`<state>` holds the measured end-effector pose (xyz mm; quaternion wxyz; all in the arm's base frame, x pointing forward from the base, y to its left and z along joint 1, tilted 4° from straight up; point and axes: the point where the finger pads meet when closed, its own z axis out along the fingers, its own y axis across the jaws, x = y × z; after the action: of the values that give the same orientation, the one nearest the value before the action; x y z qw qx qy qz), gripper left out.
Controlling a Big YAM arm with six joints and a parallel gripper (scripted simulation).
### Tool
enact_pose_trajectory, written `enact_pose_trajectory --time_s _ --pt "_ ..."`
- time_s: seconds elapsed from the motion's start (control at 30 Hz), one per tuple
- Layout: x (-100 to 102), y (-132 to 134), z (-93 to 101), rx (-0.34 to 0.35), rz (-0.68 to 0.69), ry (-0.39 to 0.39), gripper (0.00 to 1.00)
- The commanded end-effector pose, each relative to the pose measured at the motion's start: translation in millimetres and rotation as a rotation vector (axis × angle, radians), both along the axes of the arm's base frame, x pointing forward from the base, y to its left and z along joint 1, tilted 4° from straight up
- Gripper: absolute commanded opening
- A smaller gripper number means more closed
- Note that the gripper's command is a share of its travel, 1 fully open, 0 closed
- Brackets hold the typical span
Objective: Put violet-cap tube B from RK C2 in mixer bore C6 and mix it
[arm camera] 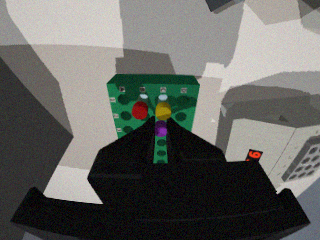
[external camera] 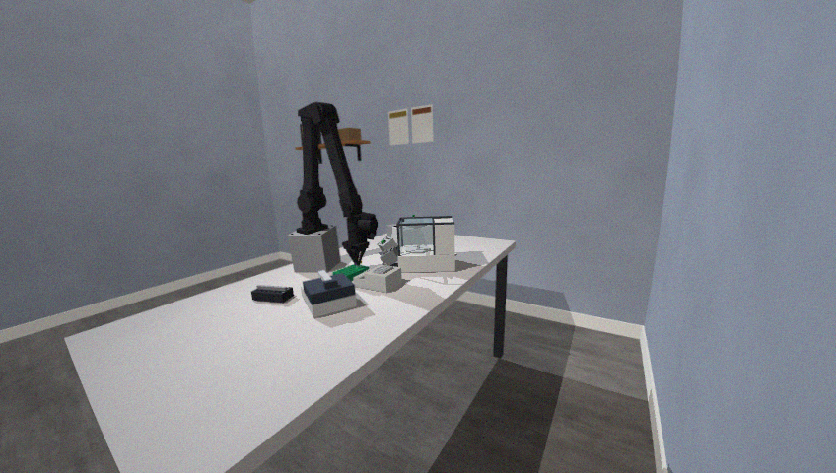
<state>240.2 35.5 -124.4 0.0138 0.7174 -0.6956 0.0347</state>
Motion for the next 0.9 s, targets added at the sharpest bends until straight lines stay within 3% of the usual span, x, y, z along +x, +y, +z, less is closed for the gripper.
enact_pose_trajectory --time_s 0.0,0.87 --pt "9.6 0.9 1.9 0.006 -0.002 -0.017 0.09" --pt "12.1 0.9 2.0 0.006 -0.002 -0.017 0.09"
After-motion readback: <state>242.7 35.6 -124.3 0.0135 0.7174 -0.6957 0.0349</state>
